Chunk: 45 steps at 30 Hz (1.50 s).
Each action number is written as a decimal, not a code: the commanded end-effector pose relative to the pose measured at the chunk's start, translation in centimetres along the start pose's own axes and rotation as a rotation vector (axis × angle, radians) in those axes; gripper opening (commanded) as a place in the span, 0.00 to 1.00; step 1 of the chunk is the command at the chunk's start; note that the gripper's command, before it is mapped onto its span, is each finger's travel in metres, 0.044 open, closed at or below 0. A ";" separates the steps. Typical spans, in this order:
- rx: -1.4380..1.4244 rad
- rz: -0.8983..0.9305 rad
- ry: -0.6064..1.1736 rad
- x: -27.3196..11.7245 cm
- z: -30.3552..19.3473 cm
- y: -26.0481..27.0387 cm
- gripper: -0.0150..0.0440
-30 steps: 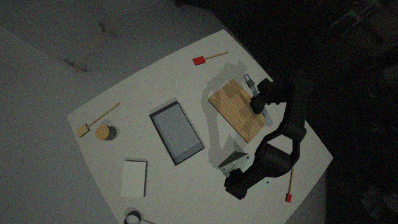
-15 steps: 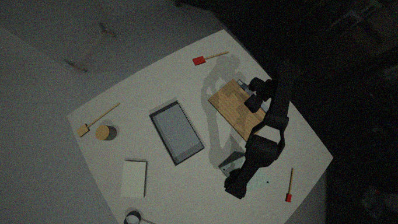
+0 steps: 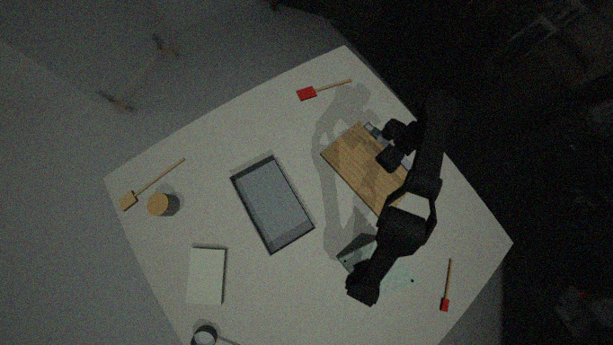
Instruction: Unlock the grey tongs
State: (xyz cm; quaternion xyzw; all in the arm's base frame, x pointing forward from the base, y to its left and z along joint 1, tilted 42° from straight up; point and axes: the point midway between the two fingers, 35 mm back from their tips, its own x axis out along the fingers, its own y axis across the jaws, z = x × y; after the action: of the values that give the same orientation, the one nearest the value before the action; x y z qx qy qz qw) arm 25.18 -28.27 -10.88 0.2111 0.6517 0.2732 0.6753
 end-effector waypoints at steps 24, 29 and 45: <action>0.007 0.004 0.001 4.5 0.2 -0.3 0.00; 0.007 0.005 0.001 5.3 0.2 -0.3 0.00; 0.007 0.006 0.000 7.9 0.1 -0.1 0.00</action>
State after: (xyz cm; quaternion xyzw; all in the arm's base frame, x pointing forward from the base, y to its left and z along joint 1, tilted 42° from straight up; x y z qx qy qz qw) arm 25.45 -23.62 -16.70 0.2111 0.6521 0.2744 0.6744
